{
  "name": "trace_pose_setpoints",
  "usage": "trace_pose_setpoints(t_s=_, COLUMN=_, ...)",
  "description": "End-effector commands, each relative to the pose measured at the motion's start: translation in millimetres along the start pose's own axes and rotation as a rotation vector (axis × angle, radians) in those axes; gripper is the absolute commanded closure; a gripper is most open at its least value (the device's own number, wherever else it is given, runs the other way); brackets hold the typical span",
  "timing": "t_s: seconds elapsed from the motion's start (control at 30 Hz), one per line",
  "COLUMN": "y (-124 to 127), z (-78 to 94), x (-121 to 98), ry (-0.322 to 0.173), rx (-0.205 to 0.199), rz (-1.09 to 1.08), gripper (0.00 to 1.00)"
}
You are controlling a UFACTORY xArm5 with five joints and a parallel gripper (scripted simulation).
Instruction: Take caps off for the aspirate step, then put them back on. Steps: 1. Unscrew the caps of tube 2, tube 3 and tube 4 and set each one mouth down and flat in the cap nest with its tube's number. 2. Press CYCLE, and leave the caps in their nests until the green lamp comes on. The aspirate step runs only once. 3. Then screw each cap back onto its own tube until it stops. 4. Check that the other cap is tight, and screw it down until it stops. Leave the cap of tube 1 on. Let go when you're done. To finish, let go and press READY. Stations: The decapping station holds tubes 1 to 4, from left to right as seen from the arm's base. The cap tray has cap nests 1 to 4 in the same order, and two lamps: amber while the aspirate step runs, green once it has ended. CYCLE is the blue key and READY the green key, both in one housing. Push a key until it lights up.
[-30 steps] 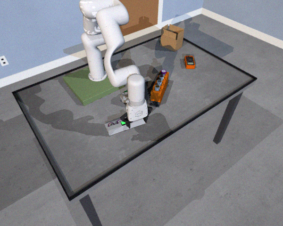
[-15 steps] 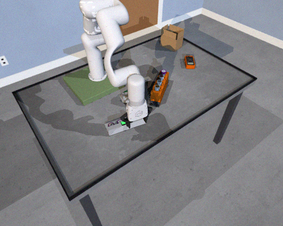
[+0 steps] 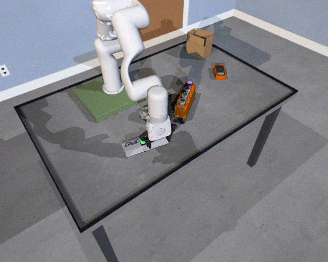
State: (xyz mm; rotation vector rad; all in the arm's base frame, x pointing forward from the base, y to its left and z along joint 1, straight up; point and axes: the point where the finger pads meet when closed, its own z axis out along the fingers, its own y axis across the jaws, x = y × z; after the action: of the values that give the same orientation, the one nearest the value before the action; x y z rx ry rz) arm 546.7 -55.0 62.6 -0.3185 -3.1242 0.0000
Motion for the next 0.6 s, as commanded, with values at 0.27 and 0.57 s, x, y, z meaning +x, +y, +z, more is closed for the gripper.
trace_pose_setpoints(t_s=0.27, y=0.1, z=-1.7, x=-1.3, ry=-0.004, rx=-0.002, rz=0.0, gripper=0.0)
trace_pose_setpoints(t_s=0.57, y=-1.2, z=-15.3, x=19.6, ry=-0.004, rx=-0.002, rz=0.0, gripper=0.54)
